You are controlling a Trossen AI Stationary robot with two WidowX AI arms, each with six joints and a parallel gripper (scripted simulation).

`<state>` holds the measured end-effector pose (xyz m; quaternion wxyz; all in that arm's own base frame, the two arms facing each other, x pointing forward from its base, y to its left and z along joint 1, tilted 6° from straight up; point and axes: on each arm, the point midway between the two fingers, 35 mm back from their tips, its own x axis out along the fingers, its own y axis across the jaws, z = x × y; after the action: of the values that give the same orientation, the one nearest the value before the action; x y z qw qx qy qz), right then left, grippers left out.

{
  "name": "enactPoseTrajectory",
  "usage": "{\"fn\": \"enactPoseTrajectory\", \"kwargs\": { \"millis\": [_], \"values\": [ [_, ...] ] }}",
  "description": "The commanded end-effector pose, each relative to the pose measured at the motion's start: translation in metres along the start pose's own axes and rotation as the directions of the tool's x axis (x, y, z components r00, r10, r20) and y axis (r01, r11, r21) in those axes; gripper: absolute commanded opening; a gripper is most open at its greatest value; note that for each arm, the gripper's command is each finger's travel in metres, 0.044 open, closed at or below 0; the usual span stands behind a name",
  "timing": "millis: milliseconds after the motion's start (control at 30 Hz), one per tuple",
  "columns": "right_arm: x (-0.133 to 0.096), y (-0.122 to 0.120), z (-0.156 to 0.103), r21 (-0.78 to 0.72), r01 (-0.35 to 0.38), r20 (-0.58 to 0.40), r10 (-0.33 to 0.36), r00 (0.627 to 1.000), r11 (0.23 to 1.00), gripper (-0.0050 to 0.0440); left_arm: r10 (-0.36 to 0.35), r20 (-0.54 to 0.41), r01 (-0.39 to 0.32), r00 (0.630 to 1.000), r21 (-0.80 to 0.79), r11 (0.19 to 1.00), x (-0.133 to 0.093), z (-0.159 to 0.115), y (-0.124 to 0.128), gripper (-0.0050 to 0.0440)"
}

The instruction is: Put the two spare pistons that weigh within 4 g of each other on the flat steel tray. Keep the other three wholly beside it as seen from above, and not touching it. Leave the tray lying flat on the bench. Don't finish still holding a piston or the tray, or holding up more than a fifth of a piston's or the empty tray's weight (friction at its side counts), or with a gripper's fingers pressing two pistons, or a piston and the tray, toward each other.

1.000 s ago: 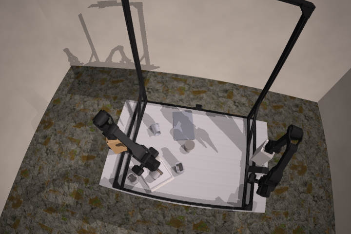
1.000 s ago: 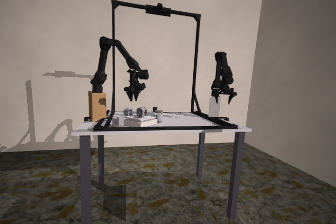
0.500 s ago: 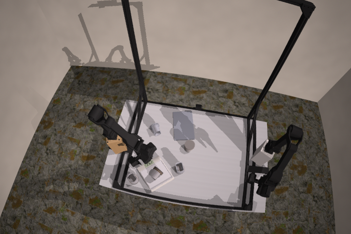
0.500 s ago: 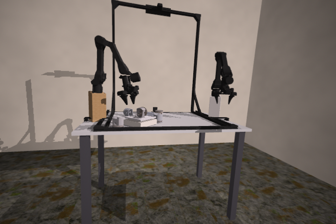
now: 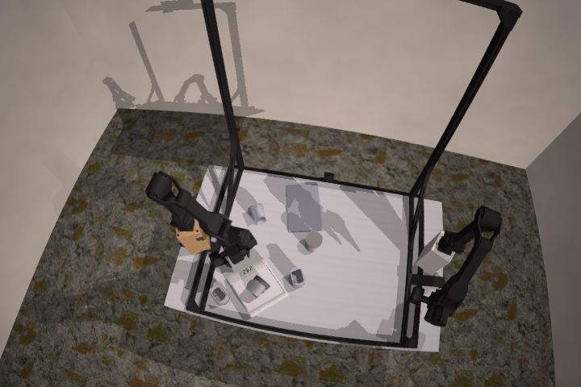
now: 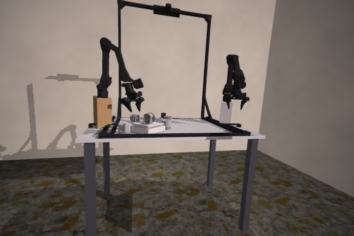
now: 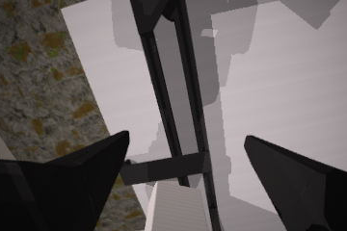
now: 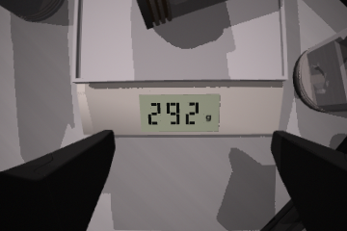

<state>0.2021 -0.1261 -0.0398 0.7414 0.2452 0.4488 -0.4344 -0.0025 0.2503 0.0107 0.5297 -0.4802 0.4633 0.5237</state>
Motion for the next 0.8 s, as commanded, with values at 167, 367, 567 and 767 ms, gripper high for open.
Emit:
{"fn": "enactPoseTrajectory", "kwargs": {
  "millis": [167, 367, 567, 767],
  "values": [
    [0.0015, -0.0029, -0.0033, -0.006, 0.008, -0.014, -0.008, 1.0, 1.0, 0.0378, -0.002, 0.0, 0.002, 1.0, 0.001, 1.0, -0.0001, 0.0, -0.0003, 0.044],
    [0.0017, -0.0024, -0.0027, -0.013, 0.006, -0.021, -0.006, 1.0, 1.0, 0.0378, -0.002, 0.0, 0.002, 1.0, 0.001, 1.0, -0.0001, 0.0, -0.0003, 0.044],
    [0.0017, -0.0019, -0.0023, -0.016, 0.004, -0.022, -0.004, 1.0, 1.0, 0.0378, -0.002, 0.0, 0.002, 1.0, 0.001, 1.0, -0.0001, 0.0, -0.0003, 0.044],
    [0.0016, -0.0015, -0.002, -0.017, 0.003, -0.024, -0.003, 1.0, 1.0, 0.0378, -0.002, 0.0, 0.002, 1.0, 0.001, 1.0, -0.0001, 0.0, -0.0003, 0.044]
  ]
}}
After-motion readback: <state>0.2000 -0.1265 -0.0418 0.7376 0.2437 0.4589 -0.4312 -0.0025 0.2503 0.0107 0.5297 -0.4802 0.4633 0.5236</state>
